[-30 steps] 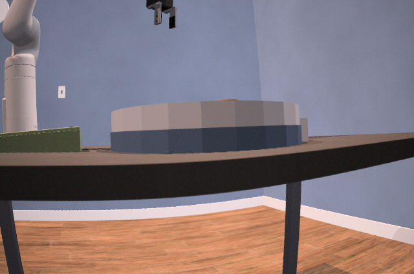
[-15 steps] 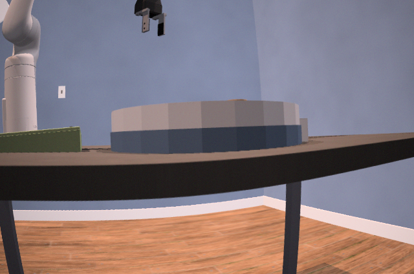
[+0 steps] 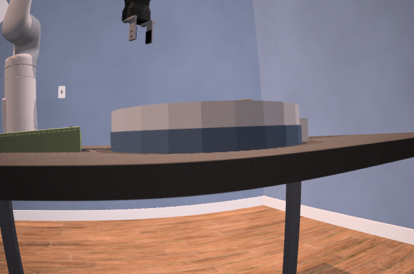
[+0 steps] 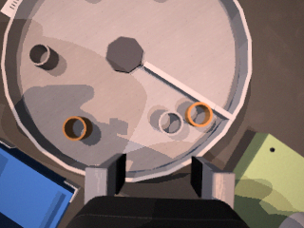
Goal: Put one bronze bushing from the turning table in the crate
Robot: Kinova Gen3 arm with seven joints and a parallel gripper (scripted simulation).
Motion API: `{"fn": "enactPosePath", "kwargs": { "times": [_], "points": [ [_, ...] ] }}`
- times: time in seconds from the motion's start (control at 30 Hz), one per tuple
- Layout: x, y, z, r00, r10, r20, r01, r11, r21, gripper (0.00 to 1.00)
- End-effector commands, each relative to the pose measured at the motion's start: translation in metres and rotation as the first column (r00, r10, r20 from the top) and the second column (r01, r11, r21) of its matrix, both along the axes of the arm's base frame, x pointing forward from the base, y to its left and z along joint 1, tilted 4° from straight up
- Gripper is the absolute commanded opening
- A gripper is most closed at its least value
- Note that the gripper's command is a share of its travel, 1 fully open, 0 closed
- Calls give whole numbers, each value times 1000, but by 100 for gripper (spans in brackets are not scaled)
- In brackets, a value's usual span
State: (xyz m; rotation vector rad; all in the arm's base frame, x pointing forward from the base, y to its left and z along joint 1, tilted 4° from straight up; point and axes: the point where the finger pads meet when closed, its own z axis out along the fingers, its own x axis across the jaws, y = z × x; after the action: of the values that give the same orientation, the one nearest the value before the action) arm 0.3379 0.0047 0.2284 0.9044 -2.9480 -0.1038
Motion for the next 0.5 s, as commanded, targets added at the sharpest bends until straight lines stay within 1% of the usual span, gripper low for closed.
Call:
{"fn": "enactPosePath", "kwargs": {
  "times": [0.0,0.17,0.33,0.47],
  "points": [
    [0,-1,2,1000,-3,7,3,1000,-2,100],
    [0,-1,2,1000,-3,7,3,1000,-2,100],
    [-38,-19,-24,1000,-3,6,3,1000,-2,100],
    [-38,-19,-24,1000,-3,6,3,1000,-2,100]
  ]
}}
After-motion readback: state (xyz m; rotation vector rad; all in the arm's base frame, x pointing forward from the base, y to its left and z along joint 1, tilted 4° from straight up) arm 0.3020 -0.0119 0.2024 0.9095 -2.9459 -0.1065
